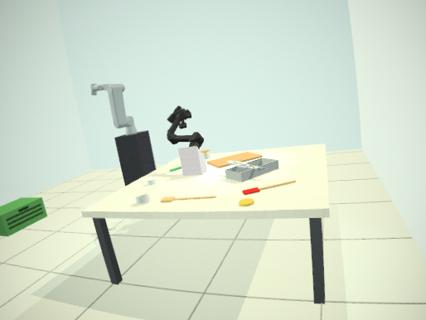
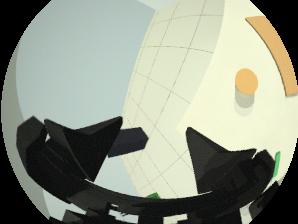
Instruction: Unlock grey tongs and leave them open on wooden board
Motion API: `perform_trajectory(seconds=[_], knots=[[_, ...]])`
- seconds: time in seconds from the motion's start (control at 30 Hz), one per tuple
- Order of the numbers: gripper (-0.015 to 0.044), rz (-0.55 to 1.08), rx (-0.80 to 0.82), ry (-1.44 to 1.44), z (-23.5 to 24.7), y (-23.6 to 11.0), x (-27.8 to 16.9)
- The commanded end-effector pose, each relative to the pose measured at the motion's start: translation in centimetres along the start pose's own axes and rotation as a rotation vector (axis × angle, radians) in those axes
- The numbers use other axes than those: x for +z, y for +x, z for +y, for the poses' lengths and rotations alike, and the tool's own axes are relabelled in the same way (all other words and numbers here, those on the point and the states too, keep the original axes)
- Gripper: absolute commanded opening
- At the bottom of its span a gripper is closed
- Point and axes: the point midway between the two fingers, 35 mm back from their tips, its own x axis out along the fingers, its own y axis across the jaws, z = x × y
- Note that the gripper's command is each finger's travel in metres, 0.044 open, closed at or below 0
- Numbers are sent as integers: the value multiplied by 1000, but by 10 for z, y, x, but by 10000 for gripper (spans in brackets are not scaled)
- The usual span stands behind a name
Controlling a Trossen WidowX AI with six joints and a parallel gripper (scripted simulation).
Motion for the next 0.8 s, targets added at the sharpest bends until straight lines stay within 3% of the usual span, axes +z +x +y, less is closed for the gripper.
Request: perform_trajectory(seconds=[0.0,0.17,0.57,0.77], knots=[[374,3,5,9,2,0,0],[260,-1,46,124,14,1,16],[260,71,254,477,71,-22,82],[260,66,382,807,102,-34,151]])
